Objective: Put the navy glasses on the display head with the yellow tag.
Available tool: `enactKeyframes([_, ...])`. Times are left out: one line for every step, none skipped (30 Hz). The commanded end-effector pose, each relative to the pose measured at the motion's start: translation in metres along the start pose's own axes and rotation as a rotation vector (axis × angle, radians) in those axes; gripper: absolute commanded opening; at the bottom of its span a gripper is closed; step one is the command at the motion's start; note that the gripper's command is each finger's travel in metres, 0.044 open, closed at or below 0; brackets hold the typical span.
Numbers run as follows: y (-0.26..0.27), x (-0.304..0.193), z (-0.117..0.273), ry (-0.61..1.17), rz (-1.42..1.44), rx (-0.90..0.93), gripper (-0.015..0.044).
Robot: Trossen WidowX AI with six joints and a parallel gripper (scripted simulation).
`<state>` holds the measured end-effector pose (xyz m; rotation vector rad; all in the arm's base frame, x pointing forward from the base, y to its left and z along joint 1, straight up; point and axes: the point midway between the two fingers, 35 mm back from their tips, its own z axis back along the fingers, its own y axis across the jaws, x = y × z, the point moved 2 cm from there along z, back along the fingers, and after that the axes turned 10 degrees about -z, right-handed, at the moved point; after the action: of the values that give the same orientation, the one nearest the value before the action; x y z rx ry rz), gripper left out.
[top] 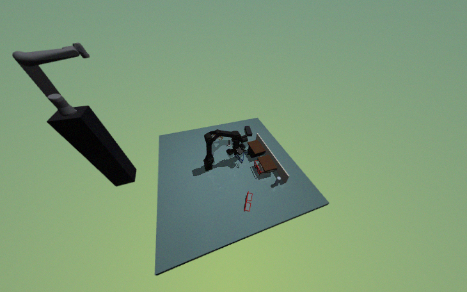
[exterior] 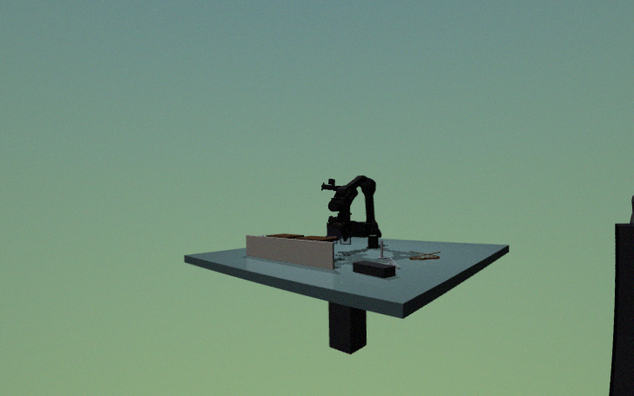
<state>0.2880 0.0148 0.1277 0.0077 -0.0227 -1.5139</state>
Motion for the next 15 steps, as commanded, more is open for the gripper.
enactKeyframes([0.001,0.000,0.018,0.003,-0.001,0.005,0.0000])
enactKeyframes([0.001,0.000,0.022,0.004,-0.001,0.005,0.0000])
enactKeyframes([0.001,0.000,0.027,0.004,-0.001,0.005,0.0000])
enactKeyframes([0.001,0.000,0.031,0.004,-0.001,0.005,0.0000])
enactKeyframes([0.001,0.000,0.036,0.004,-0.001,0.005,0.0000])
enactKeyframes([0.001,0.000,0.040,0.004,-0.001,0.005,0.0000])
enactKeyframes([0.001,0.000,0.045,0.005,-0.001,0.005,0.0000])
enactKeyframes([0.001,0.000,0.048,0.005,-0.001,0.005,0.0000])
enactKeyframes([0.000,0.000,0.051,0.005,-0.001,0.005,0.0000])
enactKeyframes([0.001,0.000,0.051,0.005,-0.001,0.005,0.0000])
enactKeyframes([0.001,0.000,0.051,0.005,0.005,0.005,0.0000])
enactKeyframes([0.001,-0.001,0.051,0.005,0.007,0.005,0.0000])
enactKeyframes([0.001,-0.003,0.051,0.005,0.011,0.005,0.0000])
enactKeyframes([0.002,-0.005,0.051,0.005,0.016,0.005,0.0000])
enactKeyframes([0.002,-0.008,0.051,0.006,0.024,0.005,0.0000])
